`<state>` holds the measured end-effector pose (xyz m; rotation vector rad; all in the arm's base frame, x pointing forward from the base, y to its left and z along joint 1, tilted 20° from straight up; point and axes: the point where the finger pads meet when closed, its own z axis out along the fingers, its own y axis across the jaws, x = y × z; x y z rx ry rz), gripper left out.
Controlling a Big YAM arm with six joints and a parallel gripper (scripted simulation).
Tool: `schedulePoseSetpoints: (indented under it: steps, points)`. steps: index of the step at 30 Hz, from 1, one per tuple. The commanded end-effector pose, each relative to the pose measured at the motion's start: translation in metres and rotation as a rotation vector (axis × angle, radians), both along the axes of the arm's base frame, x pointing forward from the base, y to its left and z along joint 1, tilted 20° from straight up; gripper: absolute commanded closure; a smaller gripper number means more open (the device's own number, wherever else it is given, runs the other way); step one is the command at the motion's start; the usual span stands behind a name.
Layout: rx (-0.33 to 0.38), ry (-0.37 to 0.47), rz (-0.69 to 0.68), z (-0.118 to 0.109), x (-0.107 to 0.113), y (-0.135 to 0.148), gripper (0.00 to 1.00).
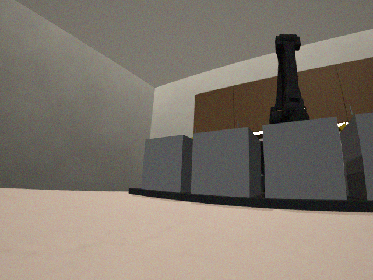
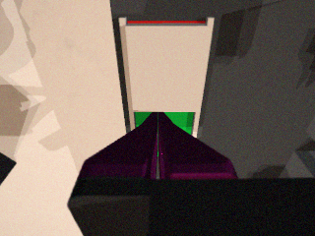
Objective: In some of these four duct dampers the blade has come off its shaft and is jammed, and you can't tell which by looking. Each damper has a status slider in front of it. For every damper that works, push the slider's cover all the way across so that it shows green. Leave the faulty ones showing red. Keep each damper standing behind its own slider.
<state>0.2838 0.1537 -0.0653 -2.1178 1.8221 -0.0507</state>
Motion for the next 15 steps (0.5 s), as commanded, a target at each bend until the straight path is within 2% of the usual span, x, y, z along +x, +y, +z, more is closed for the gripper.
schedulePoseSetpoints:
  steps: [1, 15]
  points:
    - [0.018, -0.023, 0.006, 0.01, 0.009, 0.01, 1.0]
    - [0.013, -0.026, 0.001, 0.006, 0.012, -0.002, 1.0]
